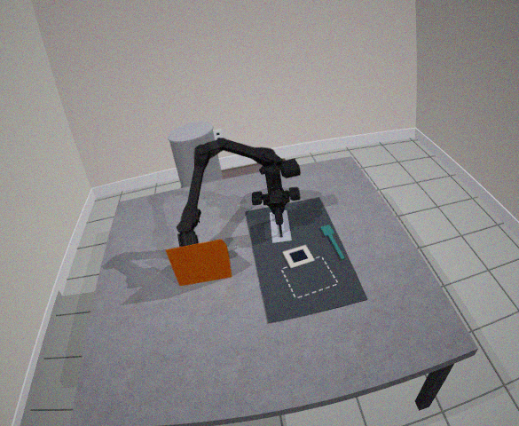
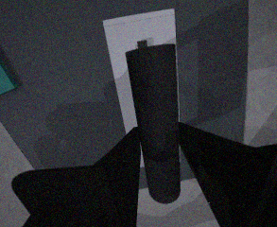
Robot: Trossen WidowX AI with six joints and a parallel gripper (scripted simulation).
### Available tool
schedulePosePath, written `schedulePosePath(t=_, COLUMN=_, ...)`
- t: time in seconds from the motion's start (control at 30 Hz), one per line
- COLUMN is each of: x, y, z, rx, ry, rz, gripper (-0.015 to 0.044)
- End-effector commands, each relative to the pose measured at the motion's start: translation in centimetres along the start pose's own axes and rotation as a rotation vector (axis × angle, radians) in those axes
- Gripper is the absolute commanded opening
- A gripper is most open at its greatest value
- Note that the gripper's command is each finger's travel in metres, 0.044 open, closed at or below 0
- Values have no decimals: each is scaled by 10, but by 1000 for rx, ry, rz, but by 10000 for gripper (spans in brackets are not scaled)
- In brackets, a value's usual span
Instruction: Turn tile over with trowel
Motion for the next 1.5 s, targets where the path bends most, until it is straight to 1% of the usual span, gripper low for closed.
schedulePosePath(t=0.0, x=0, y=0, z=-1, rx=4, ry=-137, rz=-1, gripper=130)
schedulePosePath(t=0.13, x=0, y=0, z=-1, rx=4, ry=-235, rz=-1, gripper=130)
schedulePosePath(t=0.43, x=0, y=0, z=-1, rx=4, ry=-239, rz=-1, gripper=130)
schedulePosePath(t=0.6, x=0, y=0, z=-1, rx=4, ry=-239, rz=-1, gripper=261)
schedulePosePath(t=0.63, x=0, y=0, z=-1, rx=4, ry=-239, rz=-1, gripper=270)
schedulePosePath(t=1.23, x=0, y=0, z=-1, rx=4, ry=-239, rz=-1, gripper=270)
schedulePosePath(t=1.3, x=0, y=9, z=0, rx=4, ry=-239, rz=-2, gripper=270)
schedulePosePath(t=1.4, x=-1, y=42, z=0, rx=4, ry=-240, rz=-4, gripper=270)
schedulePosePath(t=1.47, x=-1, y=44, z=0, rx=4, ry=-240, rz=-3, gripper=270)
Point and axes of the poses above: the point midway between the two fingers, 35 mm back from their tips, its own y axis back along the fingers, its own z axis across the jaws, x = y × z, the point moved 2 cm from there along y, back along the fingers, and after that the axes turned 12 degrees about -y, right-handed, at the moved point
